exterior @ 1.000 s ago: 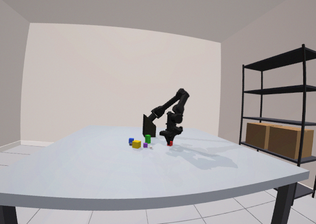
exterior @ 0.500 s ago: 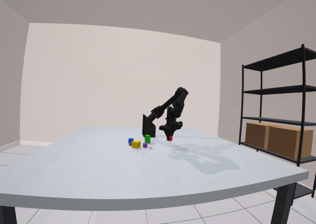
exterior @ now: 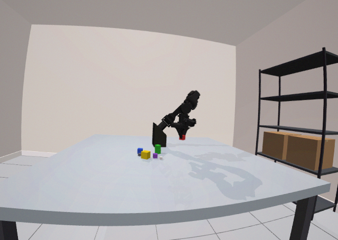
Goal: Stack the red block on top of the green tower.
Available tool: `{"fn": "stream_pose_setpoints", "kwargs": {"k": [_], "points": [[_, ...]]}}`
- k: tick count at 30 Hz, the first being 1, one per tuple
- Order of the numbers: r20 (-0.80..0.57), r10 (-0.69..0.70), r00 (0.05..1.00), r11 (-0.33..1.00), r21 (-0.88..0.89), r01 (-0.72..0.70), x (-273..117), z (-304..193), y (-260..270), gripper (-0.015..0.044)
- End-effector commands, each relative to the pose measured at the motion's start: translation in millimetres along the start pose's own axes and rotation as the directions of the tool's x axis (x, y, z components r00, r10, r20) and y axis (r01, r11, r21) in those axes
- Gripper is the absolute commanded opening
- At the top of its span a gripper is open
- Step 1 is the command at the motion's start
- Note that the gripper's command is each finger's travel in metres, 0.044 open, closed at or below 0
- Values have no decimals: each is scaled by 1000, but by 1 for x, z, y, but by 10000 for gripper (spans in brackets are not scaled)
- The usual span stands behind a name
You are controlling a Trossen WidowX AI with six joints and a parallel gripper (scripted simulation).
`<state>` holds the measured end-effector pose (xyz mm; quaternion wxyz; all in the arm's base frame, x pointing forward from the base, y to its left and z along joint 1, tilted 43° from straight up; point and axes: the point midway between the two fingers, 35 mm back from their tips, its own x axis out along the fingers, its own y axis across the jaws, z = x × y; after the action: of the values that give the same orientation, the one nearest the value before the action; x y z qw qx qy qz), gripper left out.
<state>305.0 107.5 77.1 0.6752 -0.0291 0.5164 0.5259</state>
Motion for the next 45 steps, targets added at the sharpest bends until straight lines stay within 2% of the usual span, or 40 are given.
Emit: {"fn": "stream_pose_setpoints", "kwargs": {"k": [1,8,19,31,35,41,45], "points": [[-2,-4,1000,1000,-6,4,-12,0,0,0],[-3,-6,1000,1000,-6,6,-12,-3,-4,0],[-14,-21,1000,1000,-2,21,-14,-70,-45,0],[-8,-8,1000,1000,-4,8,-13,-140,-63,0],[-7,-7,1000,1000,-5,7,-12,-143,-63,0],[-7,-7,1000,1000,-5,7,16,-143,-64,0],[-6,-7,1000,1000,-5,7,20,-144,-63,0]]}}
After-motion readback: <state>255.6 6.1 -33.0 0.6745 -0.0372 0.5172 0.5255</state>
